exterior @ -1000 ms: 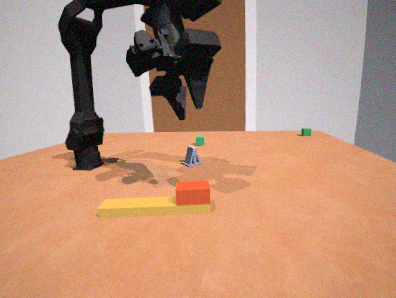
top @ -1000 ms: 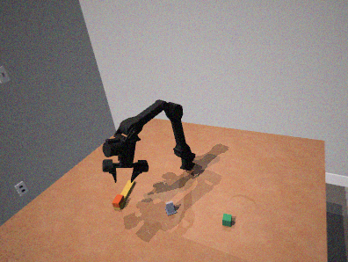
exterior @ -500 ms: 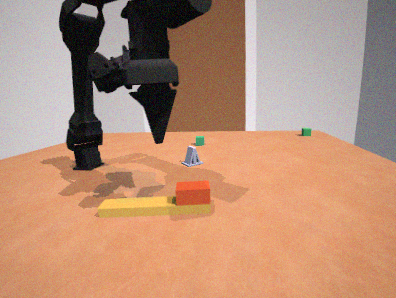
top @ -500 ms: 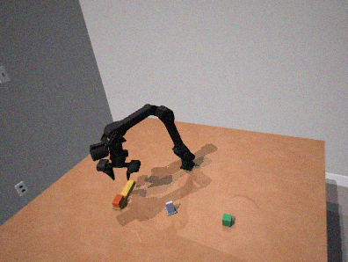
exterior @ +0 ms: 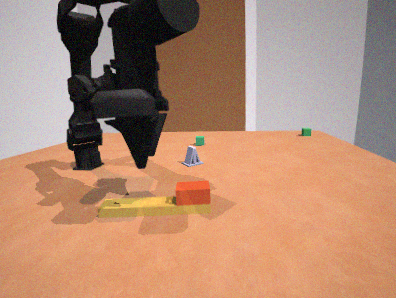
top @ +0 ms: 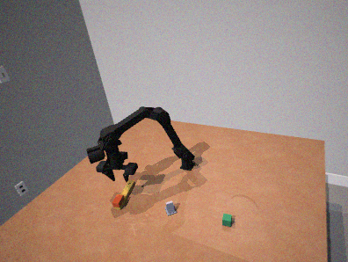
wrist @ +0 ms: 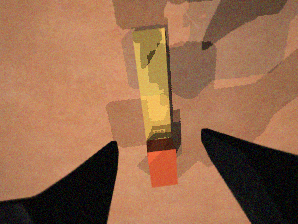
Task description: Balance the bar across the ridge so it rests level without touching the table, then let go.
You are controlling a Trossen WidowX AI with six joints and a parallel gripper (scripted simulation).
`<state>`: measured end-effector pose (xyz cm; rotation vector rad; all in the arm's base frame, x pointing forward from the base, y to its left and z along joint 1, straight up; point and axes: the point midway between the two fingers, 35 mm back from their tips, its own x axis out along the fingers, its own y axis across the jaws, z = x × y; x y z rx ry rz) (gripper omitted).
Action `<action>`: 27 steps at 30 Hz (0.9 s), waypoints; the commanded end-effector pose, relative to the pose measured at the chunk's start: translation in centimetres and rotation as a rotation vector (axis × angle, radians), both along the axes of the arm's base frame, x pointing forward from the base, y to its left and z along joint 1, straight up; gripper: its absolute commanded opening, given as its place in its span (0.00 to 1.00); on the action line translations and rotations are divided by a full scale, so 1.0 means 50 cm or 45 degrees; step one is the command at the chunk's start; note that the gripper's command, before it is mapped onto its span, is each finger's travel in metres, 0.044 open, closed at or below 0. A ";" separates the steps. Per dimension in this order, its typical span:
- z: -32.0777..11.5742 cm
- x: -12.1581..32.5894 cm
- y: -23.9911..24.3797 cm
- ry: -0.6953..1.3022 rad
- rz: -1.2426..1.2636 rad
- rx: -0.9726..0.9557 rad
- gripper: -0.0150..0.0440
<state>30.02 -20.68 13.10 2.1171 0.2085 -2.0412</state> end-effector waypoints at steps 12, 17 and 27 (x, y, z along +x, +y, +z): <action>-0.113 -0.004 0.003 0.015 -0.007 0.017 0.79; -0.128 -0.003 0.002 0.015 -0.007 0.017 0.79; -0.159 -0.003 0.002 0.015 -0.007 0.017 0.79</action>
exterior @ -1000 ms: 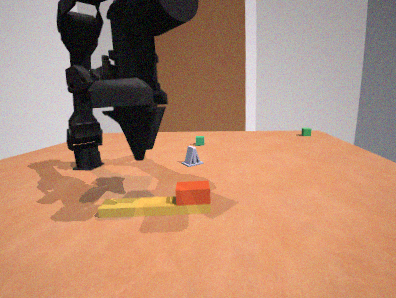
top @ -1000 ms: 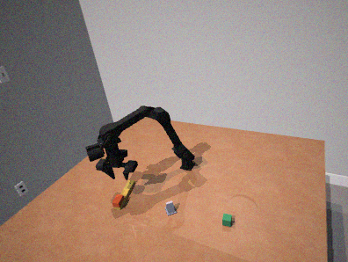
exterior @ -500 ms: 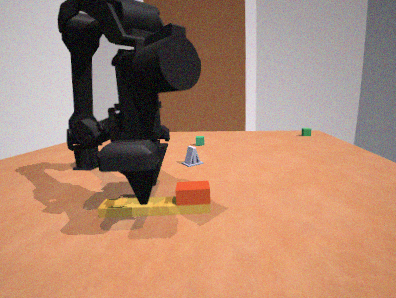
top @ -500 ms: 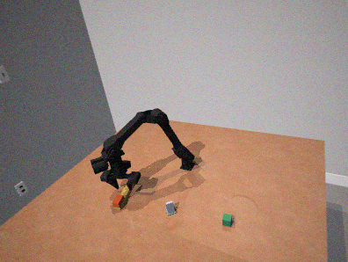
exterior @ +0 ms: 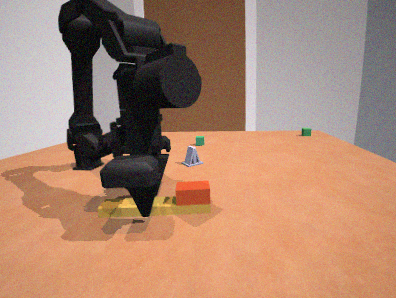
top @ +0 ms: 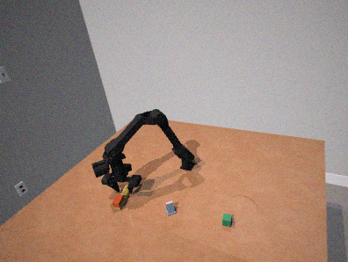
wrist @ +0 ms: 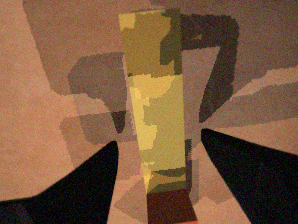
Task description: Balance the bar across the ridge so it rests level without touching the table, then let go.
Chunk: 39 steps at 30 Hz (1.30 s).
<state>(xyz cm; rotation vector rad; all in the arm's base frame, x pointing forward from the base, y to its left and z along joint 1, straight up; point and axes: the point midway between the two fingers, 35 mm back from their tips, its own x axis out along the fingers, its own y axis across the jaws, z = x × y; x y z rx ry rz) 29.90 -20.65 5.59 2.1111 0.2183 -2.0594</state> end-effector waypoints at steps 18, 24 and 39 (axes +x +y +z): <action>-0.009 -0.001 0.001 0.002 0.000 0.002 0.57; -0.009 -0.001 0.001 0.002 0.000 0.002 0.43; 0.049 0.004 -0.002 0.001 -0.001 0.002 0.25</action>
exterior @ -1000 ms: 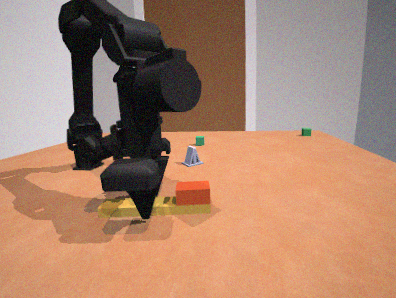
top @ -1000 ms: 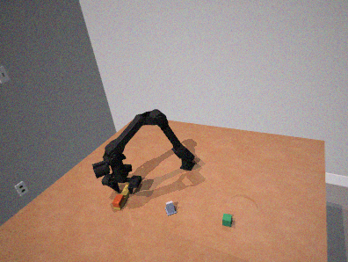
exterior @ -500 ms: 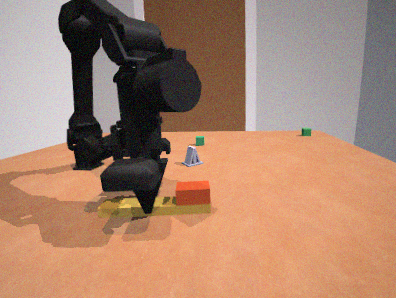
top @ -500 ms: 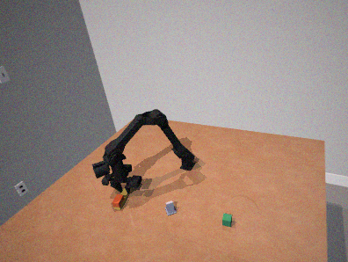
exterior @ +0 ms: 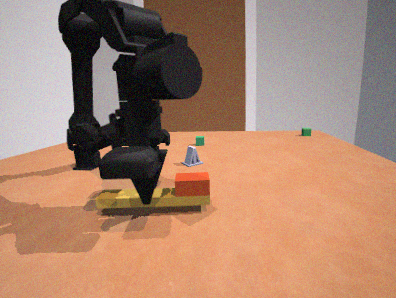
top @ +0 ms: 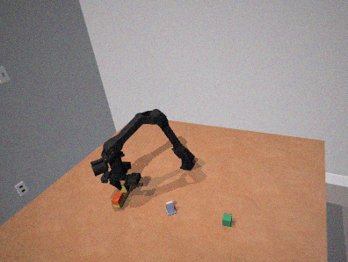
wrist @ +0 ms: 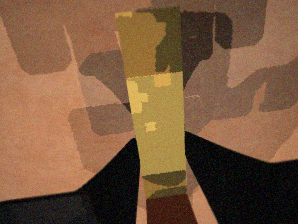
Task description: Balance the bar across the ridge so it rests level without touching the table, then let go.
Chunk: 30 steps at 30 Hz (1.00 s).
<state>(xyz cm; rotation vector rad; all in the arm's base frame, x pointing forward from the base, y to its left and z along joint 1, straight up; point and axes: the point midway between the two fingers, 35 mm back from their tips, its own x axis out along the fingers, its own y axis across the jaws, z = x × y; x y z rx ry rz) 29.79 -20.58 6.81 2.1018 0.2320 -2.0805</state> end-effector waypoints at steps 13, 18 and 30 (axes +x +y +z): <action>0.091 0.005 -0.003 -0.020 -0.003 -0.011 0.25; 0.117 0.003 -0.001 -0.021 -0.003 -0.010 0.25; 0.165 -0.003 0.005 -0.021 -0.003 -0.009 0.25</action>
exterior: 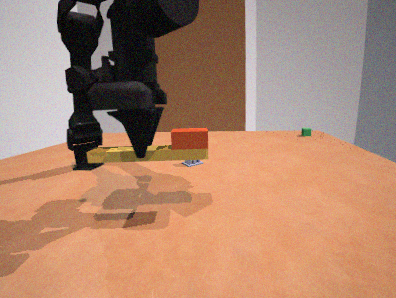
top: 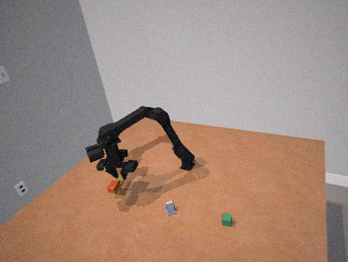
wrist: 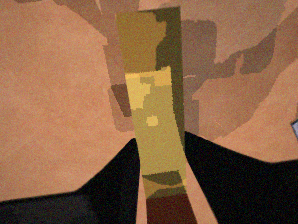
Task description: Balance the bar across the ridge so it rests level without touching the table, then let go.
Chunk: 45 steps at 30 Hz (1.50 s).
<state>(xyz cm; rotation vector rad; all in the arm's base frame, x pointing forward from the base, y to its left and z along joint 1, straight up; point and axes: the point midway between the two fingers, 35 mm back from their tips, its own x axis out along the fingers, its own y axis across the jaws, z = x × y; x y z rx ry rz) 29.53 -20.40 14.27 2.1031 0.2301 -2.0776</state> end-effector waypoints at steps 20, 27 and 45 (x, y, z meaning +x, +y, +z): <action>0.019 0.037 0.151 -0.018 0.187 -0.002 0.25; 0.020 0.040 0.207 -0.018 0.258 -0.001 0.25; 0.018 0.026 0.348 -0.016 0.454 0.004 0.25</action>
